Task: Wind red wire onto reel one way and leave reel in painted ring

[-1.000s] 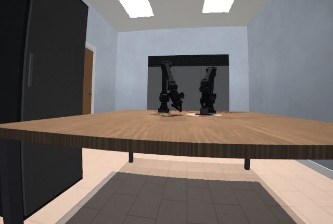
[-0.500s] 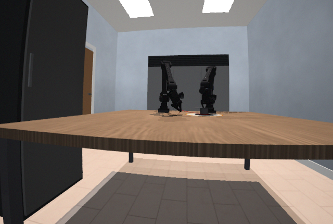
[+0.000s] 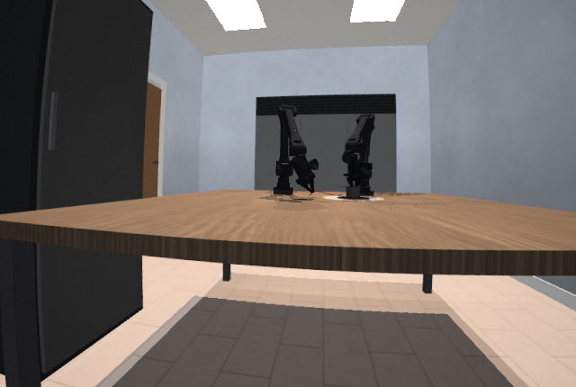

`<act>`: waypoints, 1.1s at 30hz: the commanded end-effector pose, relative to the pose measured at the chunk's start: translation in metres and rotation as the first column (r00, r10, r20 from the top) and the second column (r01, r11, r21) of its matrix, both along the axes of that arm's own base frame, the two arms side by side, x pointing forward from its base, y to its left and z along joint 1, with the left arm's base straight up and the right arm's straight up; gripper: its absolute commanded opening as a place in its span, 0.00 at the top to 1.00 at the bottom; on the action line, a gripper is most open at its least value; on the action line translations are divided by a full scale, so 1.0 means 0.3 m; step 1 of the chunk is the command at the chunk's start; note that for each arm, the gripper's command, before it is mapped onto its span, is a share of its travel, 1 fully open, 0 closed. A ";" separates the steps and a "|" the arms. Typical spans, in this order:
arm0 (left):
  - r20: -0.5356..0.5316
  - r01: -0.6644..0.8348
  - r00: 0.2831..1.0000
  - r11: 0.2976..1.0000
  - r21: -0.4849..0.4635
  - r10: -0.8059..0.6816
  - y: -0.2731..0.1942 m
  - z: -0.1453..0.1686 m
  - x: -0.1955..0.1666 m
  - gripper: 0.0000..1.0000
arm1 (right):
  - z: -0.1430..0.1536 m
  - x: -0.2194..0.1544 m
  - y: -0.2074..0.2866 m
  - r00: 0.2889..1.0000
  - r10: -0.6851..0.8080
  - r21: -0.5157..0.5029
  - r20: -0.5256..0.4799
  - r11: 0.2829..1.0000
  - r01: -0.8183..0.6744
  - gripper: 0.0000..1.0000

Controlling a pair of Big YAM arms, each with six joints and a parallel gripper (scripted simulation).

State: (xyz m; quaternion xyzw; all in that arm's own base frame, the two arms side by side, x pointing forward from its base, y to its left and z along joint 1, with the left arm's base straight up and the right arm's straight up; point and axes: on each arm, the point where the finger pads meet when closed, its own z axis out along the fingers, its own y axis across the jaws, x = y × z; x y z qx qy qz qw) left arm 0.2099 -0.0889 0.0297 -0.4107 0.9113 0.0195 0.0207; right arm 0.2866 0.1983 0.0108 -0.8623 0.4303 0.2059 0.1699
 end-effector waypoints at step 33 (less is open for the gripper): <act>-0.022 0.932 0.359 0.359 -0.053 -0.933 -0.056 0.073 0.081 0.55 | 0.045 0.083 0.010 0.999 0.008 0.009 0.037 1.000 -0.009 1.00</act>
